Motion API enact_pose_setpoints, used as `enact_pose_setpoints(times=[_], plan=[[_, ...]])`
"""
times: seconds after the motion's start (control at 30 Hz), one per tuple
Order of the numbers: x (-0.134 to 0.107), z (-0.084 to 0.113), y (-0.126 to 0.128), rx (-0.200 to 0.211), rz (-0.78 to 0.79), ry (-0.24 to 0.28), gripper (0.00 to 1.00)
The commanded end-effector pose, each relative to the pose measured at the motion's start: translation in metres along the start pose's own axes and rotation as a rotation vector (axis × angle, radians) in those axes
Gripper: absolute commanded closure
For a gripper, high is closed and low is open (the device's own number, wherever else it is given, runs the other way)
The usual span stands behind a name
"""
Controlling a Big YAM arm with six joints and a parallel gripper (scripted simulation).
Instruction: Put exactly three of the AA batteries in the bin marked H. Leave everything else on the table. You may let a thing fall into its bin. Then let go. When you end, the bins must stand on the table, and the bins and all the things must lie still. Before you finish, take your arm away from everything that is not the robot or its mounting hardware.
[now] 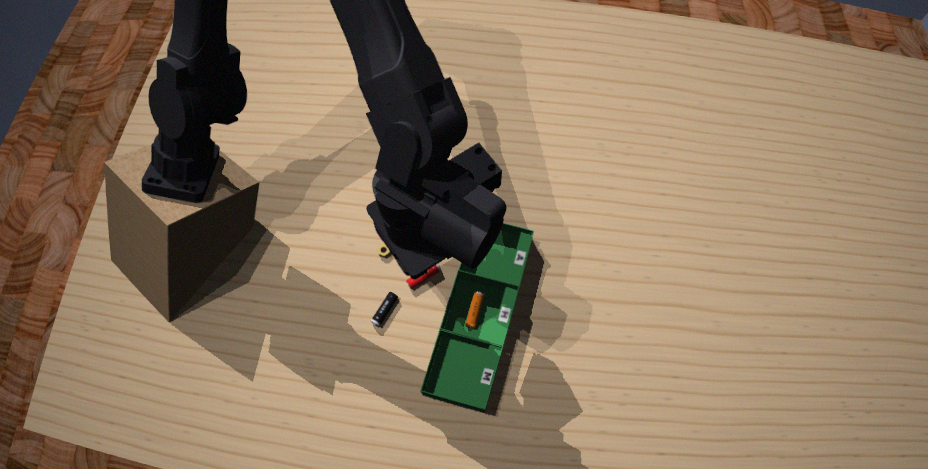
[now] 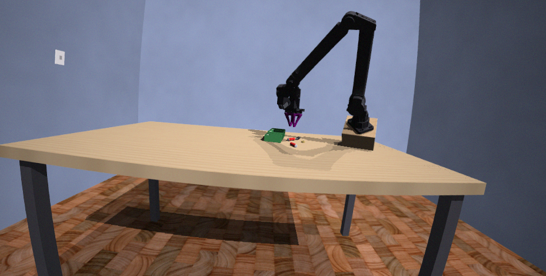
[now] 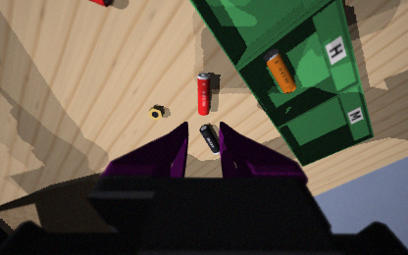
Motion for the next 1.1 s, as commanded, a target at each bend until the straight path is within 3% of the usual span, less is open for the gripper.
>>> enact_pose_setpoints(times=[0.0, 0.5, 0.6, 0.67, 1.07], plan=[[0.009, 0.007, -0.007, -0.022, 0.012, -0.013, 0.72], [0.01, 0.008, -0.007, -0.022, 0.012, -0.013, 0.72], [0.004, -0.016, -0.001, 0.002, 0.0, 0.002, 0.72], [0.004, -0.016, -0.001, 0.002, 0.0, 0.002, 0.72], [0.0, -0.064, 0.001, 0.003, -0.001, 0.003, 0.72]])
Point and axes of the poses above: the point where the finger pads meet when closed, its own z axis back along the fingers, its own y axis across the jaws, x = y × z, the point moved 9 cm from there along z, back along the fingers, and after that the axes turned 8 degrees about -z, right-handed, at the moved point
